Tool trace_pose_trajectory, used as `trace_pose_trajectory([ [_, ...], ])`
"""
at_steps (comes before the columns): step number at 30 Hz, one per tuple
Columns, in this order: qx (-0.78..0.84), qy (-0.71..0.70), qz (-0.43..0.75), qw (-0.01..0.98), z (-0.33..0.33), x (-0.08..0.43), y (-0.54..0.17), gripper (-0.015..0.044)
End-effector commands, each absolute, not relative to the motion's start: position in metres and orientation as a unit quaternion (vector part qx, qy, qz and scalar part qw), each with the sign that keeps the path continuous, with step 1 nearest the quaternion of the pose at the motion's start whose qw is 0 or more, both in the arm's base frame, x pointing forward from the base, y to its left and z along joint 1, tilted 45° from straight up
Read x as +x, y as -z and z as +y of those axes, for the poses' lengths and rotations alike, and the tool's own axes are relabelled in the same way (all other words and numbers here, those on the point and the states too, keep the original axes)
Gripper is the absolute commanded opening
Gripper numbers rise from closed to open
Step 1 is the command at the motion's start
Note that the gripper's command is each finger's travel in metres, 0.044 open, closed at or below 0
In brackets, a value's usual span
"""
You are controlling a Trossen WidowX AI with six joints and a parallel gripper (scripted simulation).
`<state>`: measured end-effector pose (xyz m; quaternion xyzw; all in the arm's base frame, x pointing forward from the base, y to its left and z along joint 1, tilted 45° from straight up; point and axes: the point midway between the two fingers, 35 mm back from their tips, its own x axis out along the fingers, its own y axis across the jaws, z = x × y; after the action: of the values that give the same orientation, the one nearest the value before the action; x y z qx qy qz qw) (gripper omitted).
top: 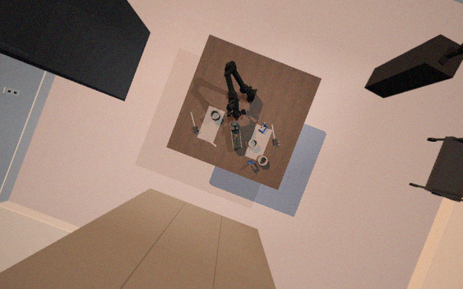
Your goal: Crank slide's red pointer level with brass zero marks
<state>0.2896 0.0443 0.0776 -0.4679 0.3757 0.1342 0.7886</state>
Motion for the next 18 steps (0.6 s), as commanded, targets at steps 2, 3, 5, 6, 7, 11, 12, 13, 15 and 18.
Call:
trace_pose_trajectory([
  [2, -0.468, -0.136, 0.370, 0.791, 0.049, 0.290, -0.087, 0.0000],
  [3, -0.468, -0.136, 0.370, 0.791, 0.049, 0.290, -0.088, 0.0000],
  [5, -0.468, -0.136, 0.370, 0.791, 0.049, 0.291, -0.090, 0.0000],
  [6, -0.468, -0.136, 0.370, 0.791, 0.049, 0.291, -0.091, 0.0000],
  [7, -0.468, -0.136, 0.370, 0.791, 0.049, 0.292, -0.092, 0.0000],
  [11, -0.468, -0.136, 0.370, 0.791, 0.049, 0.293, -0.096, 0.0000],
  [12, -0.468, -0.136, 0.370, 0.791, 0.049, 0.293, -0.097, 0.0000],
  [13, -0.468, -0.136, 0.370, 0.791, 0.049, 0.294, -0.098, 0.0000],
  [15, -0.468, -0.136, 0.370, 0.791, 0.049, 0.294, -0.099, 0.0000],
  [18, -0.468, -0.136, 0.370, 0.791, 0.048, 0.295, -0.101, 0.0000],
])
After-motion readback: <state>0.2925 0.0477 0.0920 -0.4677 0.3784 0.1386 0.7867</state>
